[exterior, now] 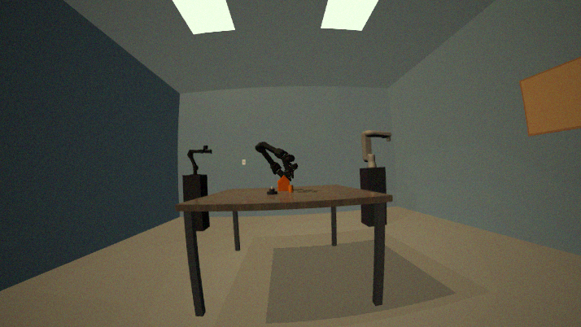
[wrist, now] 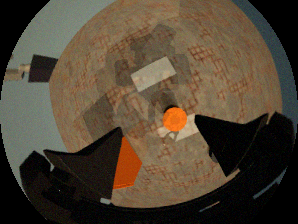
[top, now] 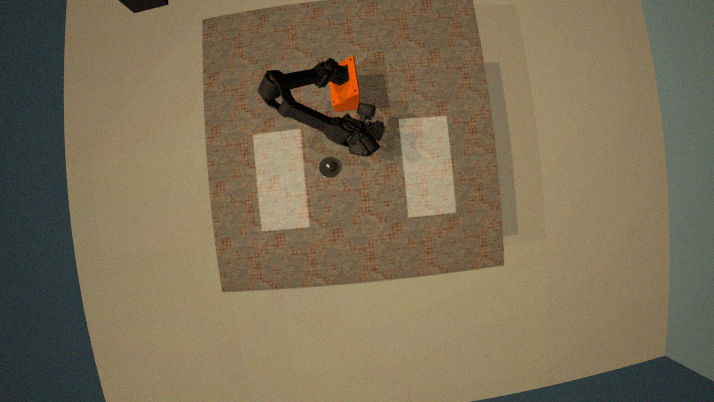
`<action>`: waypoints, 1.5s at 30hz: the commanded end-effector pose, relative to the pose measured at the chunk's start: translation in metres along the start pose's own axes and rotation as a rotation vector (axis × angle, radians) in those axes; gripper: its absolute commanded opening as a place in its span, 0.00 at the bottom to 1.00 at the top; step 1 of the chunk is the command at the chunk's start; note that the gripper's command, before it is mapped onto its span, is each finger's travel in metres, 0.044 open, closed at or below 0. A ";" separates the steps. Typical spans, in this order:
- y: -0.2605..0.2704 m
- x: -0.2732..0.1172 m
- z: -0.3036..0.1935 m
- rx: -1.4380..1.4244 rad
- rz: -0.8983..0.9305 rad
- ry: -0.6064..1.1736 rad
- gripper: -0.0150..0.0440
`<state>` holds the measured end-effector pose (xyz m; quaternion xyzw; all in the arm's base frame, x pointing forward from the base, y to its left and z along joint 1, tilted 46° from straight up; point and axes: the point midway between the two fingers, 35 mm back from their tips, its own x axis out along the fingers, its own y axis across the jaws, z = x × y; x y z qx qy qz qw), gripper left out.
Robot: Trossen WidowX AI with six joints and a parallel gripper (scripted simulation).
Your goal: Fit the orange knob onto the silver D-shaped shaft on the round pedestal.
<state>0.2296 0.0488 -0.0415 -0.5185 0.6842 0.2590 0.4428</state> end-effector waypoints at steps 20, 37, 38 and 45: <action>-0.009 -0.025 0.006 -0.284 -0.180 0.261 1.00; -0.018 0.019 -0.005 -0.284 -0.181 0.262 1.00; -0.018 0.022 -0.005 -0.284 -0.181 0.263 1.00; -0.019 0.026 -0.006 -0.284 -0.181 0.262 1.00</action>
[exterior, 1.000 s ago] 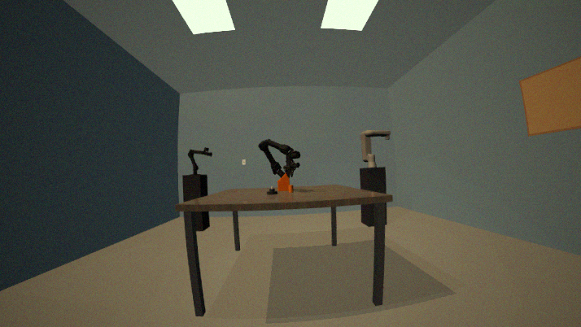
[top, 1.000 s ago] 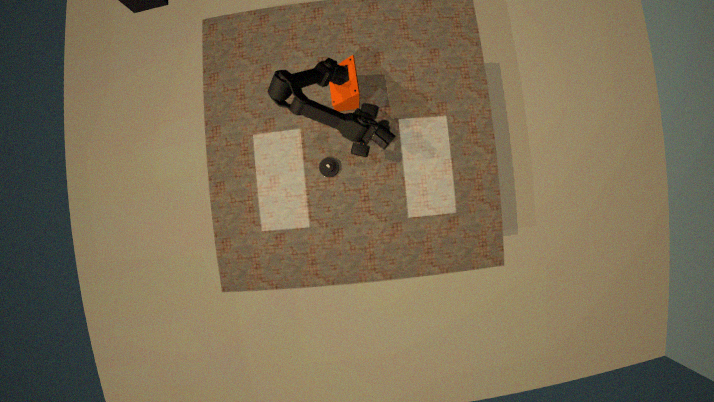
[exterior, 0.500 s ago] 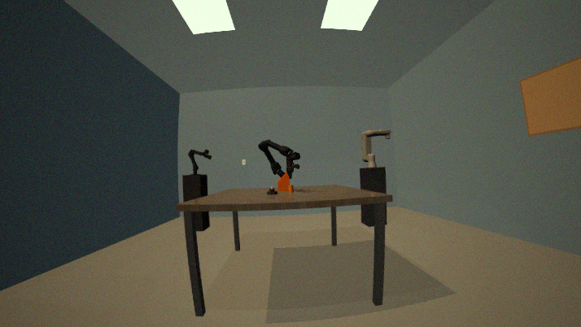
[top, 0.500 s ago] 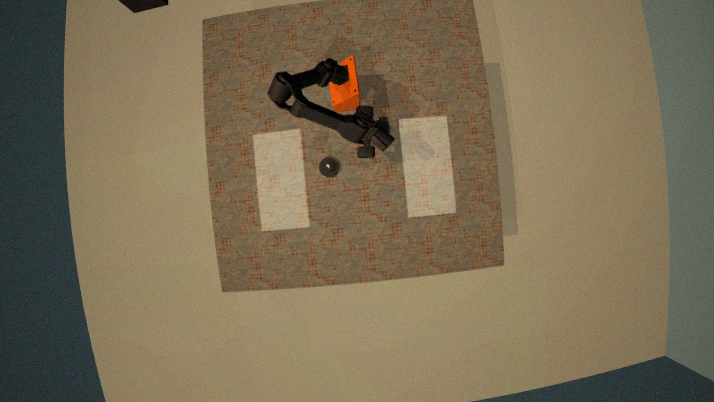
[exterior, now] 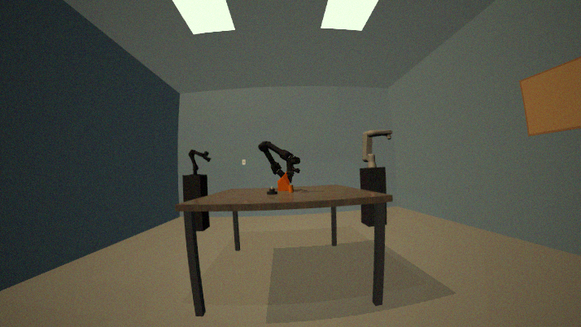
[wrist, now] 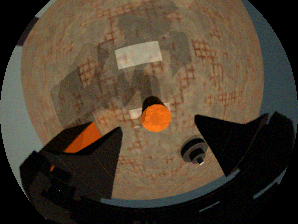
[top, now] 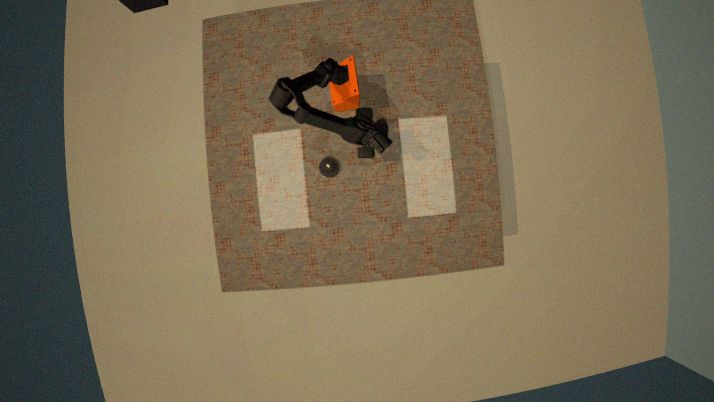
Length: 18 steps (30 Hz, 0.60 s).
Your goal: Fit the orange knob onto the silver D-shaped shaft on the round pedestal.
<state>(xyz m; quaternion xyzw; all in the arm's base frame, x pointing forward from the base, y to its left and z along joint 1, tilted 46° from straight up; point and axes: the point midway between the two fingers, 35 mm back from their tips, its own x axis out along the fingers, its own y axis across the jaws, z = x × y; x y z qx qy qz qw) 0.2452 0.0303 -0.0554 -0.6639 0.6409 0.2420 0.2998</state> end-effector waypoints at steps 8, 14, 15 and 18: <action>0.001 0.019 0.000 -0.007 0.006 0.007 1.00; 0.000 0.029 0.000 -0.006 0.008 0.004 1.00; 0.000 0.030 0.000 -0.006 0.008 0.004 1.00; 0.000 0.035 0.000 -0.006 0.008 0.004 1.00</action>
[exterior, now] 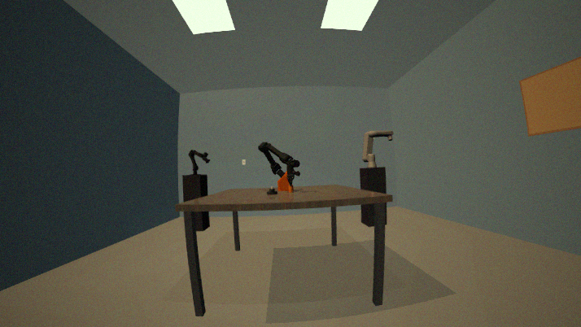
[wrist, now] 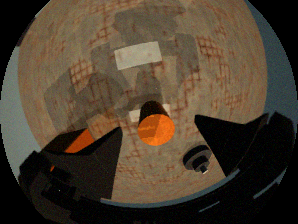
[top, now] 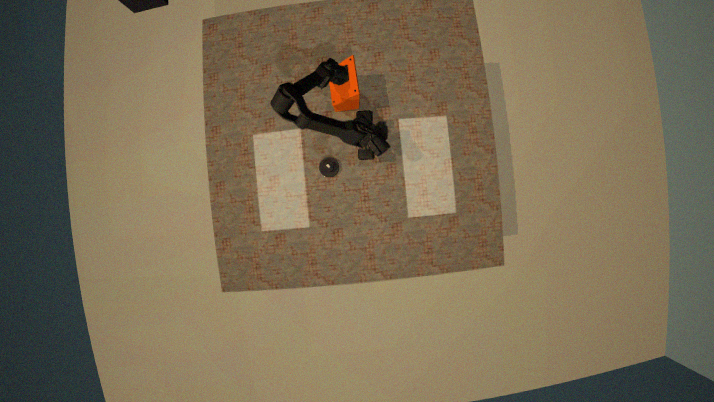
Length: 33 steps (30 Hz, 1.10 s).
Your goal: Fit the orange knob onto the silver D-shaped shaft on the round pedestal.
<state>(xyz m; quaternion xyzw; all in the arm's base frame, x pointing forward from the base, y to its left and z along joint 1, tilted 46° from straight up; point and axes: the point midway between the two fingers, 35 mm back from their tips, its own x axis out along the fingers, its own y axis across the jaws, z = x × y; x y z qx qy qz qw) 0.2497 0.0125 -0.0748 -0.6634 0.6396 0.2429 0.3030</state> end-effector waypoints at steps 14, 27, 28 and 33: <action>0.004 0.031 -0.003 -0.010 0.008 0.014 1.00; 0.005 0.044 -0.005 -0.010 0.008 0.019 0.87; 0.005 0.044 -0.005 -0.010 0.008 0.019 0.82; 0.005 0.044 -0.005 -0.010 0.008 0.019 0.60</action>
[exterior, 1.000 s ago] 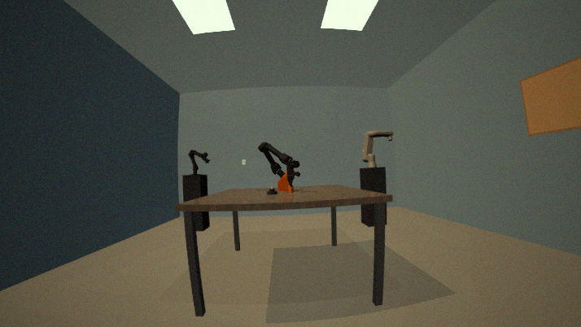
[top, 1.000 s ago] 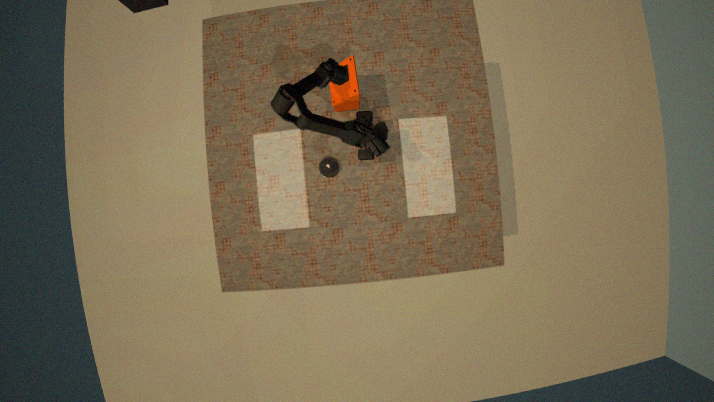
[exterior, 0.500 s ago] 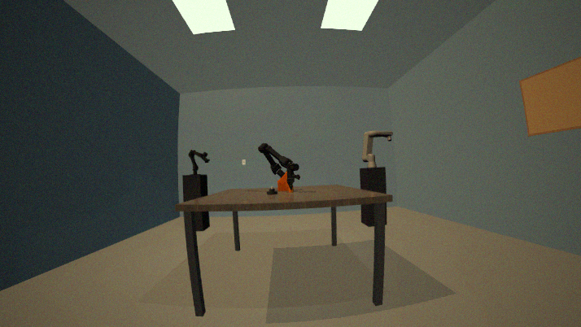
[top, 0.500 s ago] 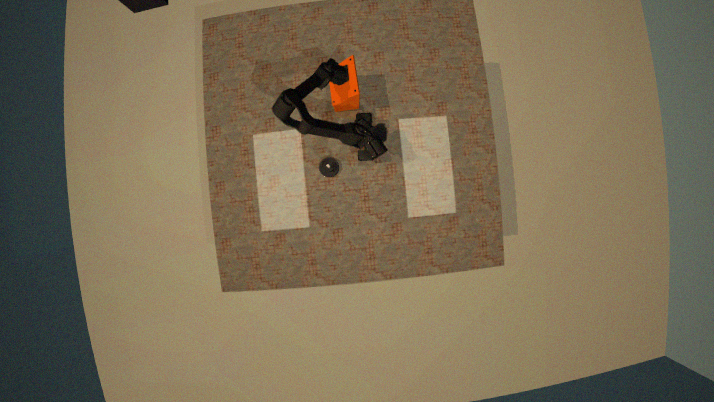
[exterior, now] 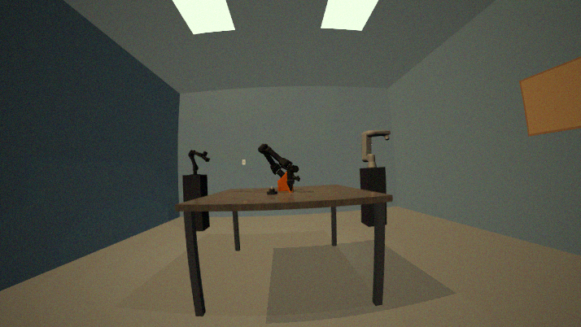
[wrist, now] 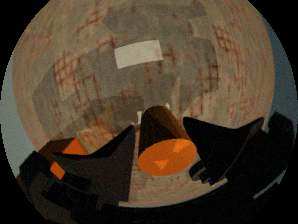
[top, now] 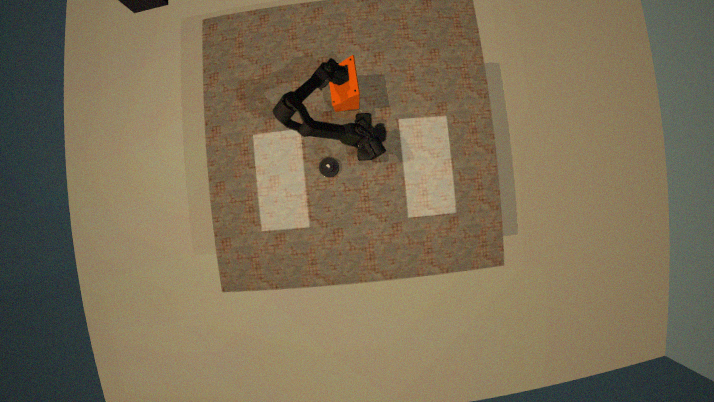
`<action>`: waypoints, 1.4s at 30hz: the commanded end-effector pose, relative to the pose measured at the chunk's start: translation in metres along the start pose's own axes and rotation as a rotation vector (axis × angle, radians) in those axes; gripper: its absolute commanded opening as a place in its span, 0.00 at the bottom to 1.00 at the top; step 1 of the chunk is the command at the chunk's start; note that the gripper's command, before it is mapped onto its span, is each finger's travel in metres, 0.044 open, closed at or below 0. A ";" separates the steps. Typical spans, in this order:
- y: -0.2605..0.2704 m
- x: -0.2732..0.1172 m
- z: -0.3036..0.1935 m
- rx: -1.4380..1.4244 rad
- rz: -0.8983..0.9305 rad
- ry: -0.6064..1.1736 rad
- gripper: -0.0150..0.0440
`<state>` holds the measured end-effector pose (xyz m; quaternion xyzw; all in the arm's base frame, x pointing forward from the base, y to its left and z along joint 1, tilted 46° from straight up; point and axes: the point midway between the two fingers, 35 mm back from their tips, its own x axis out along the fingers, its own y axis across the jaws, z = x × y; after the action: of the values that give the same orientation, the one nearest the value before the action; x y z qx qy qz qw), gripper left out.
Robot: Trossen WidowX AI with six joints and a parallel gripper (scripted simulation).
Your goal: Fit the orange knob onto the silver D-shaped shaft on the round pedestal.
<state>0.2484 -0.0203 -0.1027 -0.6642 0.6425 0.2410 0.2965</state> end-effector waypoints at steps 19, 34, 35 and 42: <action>-0.002 -0.034 0.007 -0.010 0.011 -0.050 0.25; 0.005 -0.130 0.003 -0.007 0.006 -0.007 0.25; 0.006 -0.135 0.002 -0.006 0.005 -0.003 0.25; 0.006 -0.138 0.002 -0.008 -0.007 0.000 0.25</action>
<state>0.2346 0.0770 -0.0103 -0.6654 0.6424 0.2443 0.2914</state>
